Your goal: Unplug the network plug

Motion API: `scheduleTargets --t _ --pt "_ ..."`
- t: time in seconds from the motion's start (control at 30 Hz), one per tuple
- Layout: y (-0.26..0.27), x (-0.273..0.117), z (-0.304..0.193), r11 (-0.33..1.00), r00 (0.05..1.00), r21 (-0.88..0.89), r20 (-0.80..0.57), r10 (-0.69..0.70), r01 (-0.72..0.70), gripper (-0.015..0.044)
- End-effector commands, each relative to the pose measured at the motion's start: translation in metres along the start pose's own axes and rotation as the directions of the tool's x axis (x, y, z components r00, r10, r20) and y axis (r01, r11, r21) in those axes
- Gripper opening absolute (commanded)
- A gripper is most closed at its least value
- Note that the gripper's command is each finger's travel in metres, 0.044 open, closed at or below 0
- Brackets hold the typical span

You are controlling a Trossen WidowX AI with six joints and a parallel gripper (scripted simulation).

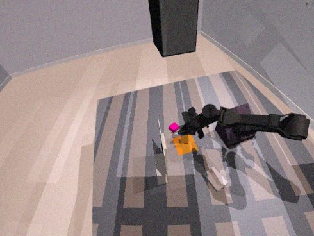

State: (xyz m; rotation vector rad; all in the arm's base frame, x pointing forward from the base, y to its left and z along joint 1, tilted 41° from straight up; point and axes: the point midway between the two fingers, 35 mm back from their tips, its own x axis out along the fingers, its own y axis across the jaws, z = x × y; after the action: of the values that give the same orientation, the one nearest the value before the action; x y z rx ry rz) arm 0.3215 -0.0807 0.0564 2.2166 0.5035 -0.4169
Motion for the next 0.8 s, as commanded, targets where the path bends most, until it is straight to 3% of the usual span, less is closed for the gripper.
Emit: scheduleTargets --t 0.0,0.53,0.77 --pt "-0.018 0.006 0.009 0.995 0.995 0.006 0.013 -0.100 0.100 0.0000" --pt "-0.081 0.007 0.029 0.910 0.911 0.056 0.001 -0.412 0.411 0.0000" --pt "-0.086 0.007 0.030 0.899 0.901 0.059 -0.004 -0.434 0.434 0.0000"
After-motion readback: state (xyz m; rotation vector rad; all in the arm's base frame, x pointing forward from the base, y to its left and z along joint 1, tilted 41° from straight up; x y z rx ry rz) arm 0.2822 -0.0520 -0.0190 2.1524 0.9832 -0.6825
